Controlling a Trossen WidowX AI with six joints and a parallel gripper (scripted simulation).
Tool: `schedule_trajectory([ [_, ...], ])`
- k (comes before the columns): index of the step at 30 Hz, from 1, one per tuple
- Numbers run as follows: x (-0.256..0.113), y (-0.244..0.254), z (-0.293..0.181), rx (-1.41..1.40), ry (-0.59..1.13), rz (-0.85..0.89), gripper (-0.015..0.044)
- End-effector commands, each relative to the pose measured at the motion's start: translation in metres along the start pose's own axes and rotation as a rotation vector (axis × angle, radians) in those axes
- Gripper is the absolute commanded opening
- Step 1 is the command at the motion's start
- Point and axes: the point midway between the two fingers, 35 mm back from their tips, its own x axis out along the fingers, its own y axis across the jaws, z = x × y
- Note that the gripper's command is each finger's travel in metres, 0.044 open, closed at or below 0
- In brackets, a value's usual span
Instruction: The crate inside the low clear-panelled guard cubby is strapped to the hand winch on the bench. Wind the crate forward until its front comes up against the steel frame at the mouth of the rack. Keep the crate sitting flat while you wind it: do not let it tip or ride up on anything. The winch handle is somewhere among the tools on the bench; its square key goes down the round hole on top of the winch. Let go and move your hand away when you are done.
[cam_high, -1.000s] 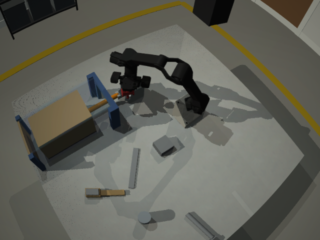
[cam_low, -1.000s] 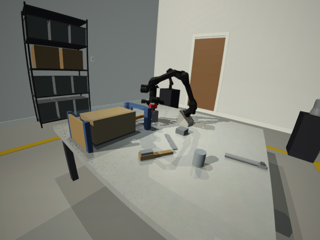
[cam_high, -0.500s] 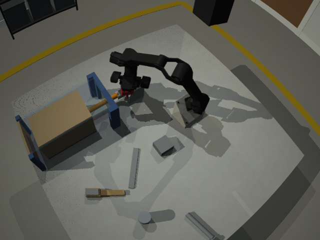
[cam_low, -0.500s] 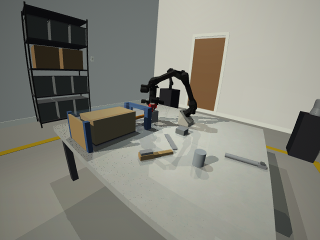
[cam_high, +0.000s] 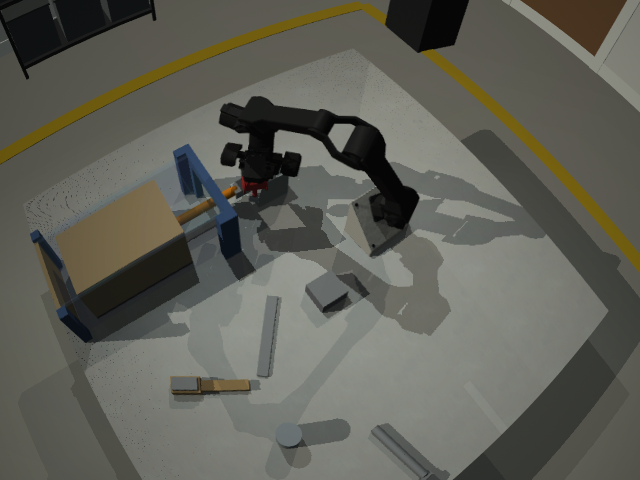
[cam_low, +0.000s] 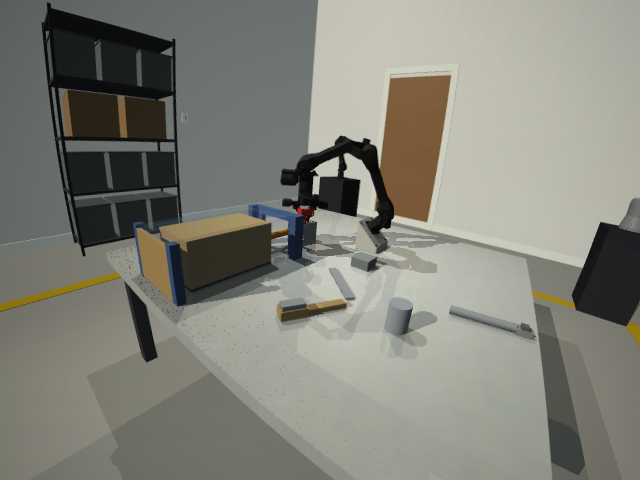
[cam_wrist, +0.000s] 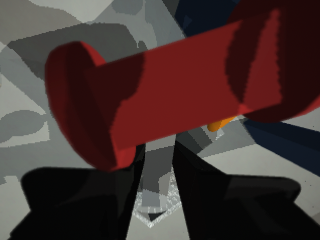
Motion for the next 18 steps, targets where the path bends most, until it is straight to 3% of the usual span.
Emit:
schedule_trajectory([
  [1, 0.0040, 0.0008, -0.0003, -0.017, 0.000, 0.008, 0.0000],
  [18, 0.0040, -0.0029, -0.0003, 0.064, 0.000, 0.000, 0.0000],
])
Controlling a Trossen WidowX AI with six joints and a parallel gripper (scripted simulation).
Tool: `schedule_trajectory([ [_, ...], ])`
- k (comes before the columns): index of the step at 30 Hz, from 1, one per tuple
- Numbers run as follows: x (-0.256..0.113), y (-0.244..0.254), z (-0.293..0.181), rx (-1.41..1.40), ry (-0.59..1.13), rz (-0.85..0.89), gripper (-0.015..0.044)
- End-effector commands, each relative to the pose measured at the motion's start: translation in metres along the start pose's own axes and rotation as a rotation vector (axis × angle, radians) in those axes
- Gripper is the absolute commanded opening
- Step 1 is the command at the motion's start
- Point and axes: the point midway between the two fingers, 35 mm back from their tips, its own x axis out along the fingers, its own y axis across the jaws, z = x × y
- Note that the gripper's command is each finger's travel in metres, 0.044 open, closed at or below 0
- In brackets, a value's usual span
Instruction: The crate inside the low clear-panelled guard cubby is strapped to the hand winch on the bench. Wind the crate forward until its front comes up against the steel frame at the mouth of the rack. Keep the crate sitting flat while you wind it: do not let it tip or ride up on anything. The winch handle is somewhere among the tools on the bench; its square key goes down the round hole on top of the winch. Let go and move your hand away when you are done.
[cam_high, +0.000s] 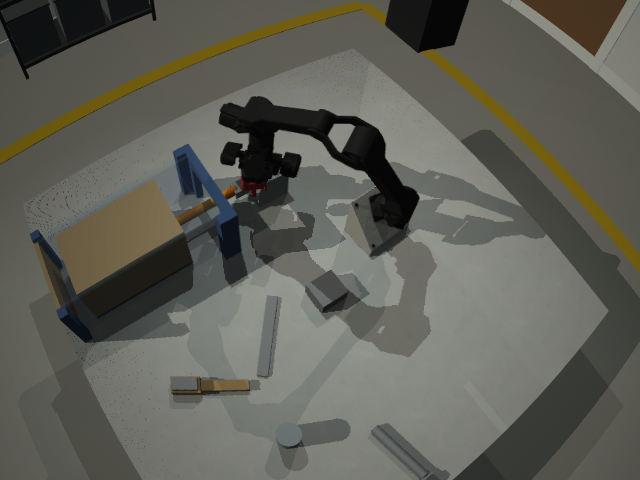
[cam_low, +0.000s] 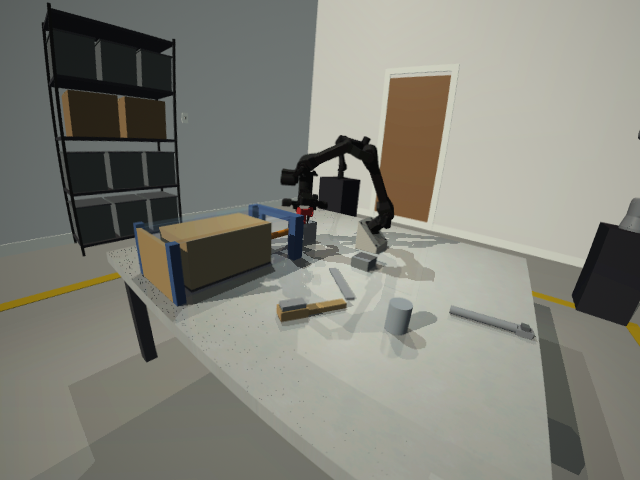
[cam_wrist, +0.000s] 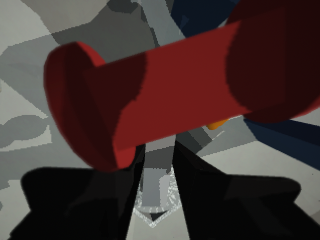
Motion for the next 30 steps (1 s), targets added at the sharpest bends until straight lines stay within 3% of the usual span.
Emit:
schedule_trajectory([
  [1, 0.0041, -0.0022, 0.0000, 0.037, -0.001, 0.003, 0.0000],
  [30, 0.0040, 0.0051, -0.0004, -0.136, -0.001, 0.019, 0.0000],
])
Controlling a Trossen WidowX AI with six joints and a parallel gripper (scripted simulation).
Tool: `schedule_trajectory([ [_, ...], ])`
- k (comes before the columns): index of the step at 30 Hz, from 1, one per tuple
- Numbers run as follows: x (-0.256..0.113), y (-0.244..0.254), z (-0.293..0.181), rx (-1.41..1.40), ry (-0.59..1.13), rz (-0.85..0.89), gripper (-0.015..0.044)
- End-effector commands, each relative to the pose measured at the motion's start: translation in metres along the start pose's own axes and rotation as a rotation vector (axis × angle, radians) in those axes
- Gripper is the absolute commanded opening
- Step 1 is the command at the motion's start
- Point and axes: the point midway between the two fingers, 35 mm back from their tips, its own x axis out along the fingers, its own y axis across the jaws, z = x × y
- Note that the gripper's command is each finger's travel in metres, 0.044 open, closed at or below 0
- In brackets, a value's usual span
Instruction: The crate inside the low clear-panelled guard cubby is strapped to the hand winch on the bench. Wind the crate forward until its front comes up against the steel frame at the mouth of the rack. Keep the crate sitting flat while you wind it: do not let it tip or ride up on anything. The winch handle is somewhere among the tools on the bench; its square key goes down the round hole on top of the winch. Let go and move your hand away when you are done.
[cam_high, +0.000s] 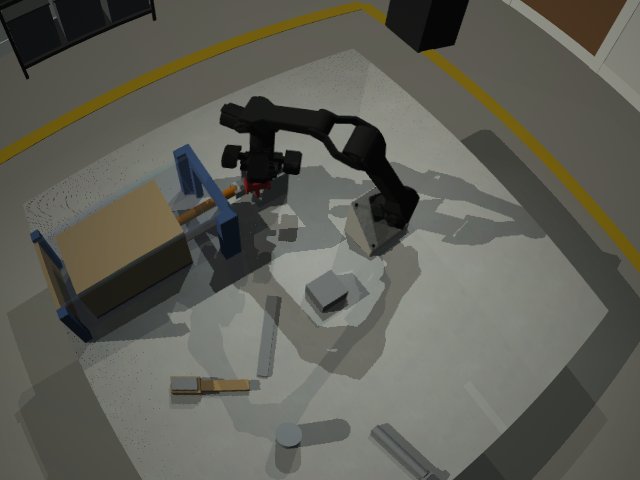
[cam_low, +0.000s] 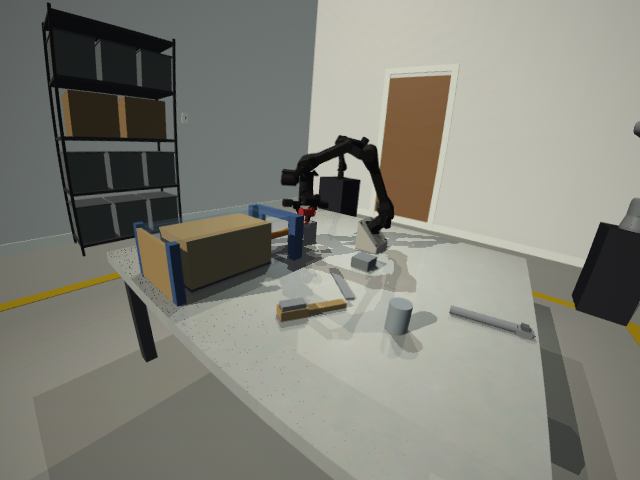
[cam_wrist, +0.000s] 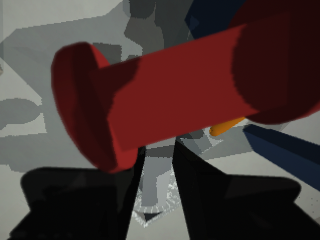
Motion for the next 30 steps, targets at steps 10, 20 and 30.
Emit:
schedule_trajectory([
  [10, 0.0041, 0.0001, -0.0002, 0.020, 0.001, 0.005, 0.0000],
  [20, 0.0041, -0.0020, -0.0002, 0.070, 0.001, 0.000, 0.0000],
  [30, 0.0041, -0.0038, -0.0003, 0.113, 0.001, -0.004, 0.0000],
])
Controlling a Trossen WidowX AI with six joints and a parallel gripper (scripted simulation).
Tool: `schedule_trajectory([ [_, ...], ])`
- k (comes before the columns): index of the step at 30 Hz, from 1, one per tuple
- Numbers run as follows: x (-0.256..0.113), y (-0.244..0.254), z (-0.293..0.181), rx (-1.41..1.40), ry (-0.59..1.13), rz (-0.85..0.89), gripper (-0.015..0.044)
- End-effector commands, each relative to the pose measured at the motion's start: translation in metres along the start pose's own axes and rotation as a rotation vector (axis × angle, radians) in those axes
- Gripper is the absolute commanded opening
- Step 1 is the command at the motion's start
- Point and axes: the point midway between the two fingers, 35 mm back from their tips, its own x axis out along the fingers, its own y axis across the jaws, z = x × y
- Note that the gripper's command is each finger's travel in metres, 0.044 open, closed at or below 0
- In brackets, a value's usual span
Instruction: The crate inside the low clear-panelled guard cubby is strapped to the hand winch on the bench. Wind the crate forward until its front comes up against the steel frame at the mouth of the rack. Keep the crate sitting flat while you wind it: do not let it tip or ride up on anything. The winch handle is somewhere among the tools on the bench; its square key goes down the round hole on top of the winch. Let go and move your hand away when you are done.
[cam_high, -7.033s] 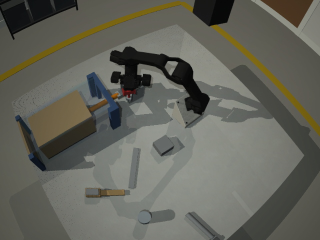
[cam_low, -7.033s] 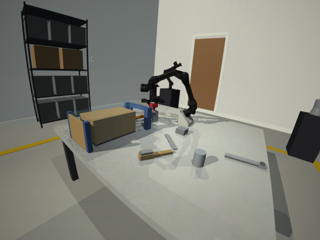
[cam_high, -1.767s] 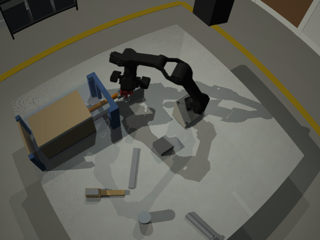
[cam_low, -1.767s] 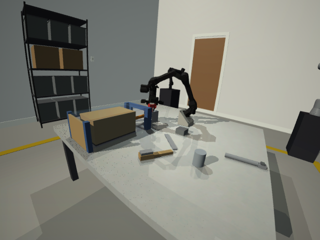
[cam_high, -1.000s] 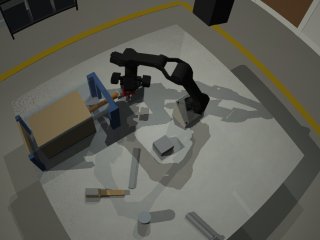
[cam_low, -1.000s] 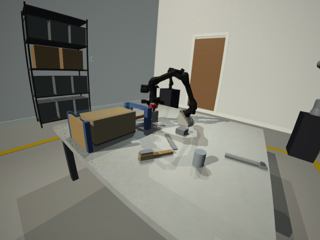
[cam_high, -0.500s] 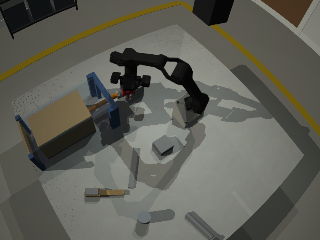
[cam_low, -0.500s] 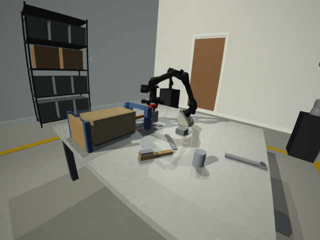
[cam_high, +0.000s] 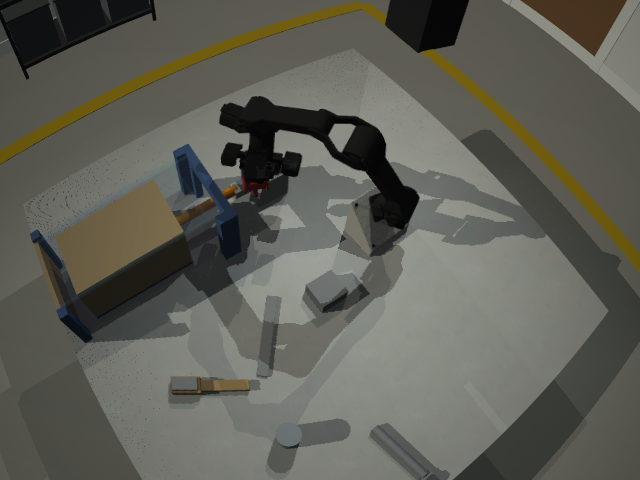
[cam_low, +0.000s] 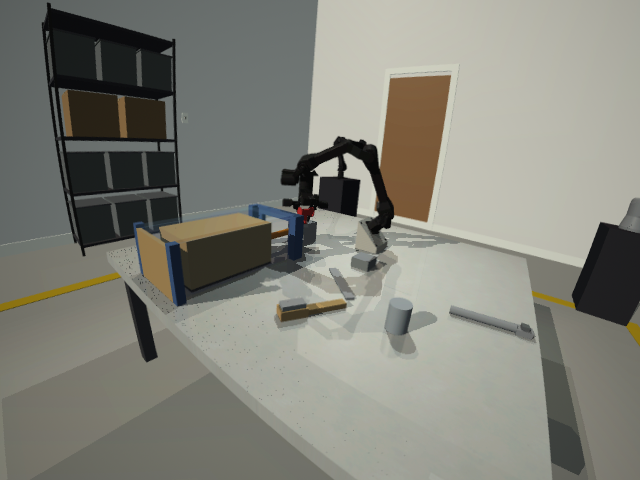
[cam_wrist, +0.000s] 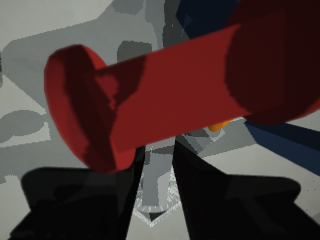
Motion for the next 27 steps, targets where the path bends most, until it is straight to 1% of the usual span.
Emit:
schedule_trajectory([
  [1, 0.0042, -0.0030, 0.0004, 0.050, -0.002, 0.001, 0.0000],
  [21, 0.0039, -0.0013, 0.0005, 0.011, -0.001, 0.004, 0.0000],
  [27, 0.0039, -0.0033, 0.0005, 0.053, -0.002, 0.000, 0.0000],
])
